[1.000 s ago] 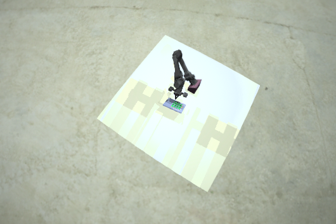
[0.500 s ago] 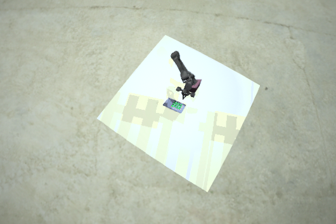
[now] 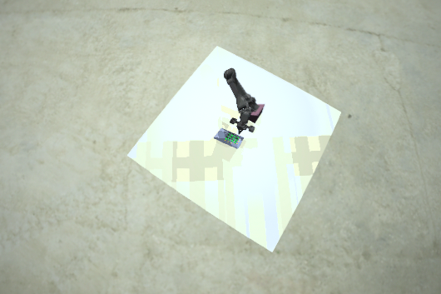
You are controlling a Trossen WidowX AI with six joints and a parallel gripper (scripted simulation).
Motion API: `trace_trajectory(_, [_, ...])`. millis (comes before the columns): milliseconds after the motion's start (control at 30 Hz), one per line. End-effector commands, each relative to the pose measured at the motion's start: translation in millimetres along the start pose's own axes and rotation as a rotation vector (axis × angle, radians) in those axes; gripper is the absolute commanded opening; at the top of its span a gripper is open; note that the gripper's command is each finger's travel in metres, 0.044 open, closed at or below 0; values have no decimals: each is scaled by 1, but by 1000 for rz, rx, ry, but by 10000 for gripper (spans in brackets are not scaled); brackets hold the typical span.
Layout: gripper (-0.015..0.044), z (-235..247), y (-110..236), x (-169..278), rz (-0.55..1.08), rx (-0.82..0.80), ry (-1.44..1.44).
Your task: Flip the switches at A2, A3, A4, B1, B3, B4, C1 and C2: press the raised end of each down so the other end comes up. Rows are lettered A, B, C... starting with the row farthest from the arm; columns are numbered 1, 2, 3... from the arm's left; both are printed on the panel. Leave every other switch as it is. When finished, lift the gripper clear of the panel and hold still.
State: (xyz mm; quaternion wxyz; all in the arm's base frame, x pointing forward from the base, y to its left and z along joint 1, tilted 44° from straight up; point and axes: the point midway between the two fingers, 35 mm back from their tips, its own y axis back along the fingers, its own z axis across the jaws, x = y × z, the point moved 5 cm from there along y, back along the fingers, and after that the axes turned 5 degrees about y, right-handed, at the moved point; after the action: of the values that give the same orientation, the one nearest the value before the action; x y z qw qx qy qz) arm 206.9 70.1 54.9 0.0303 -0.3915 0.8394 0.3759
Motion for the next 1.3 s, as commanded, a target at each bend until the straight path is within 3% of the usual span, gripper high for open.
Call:
trace_trajectory(0, [0, 1, -9, 2, 8, -4, 10])
trace_trajectory(1267, [0, 2, -24, 2, 8, -4, 10])
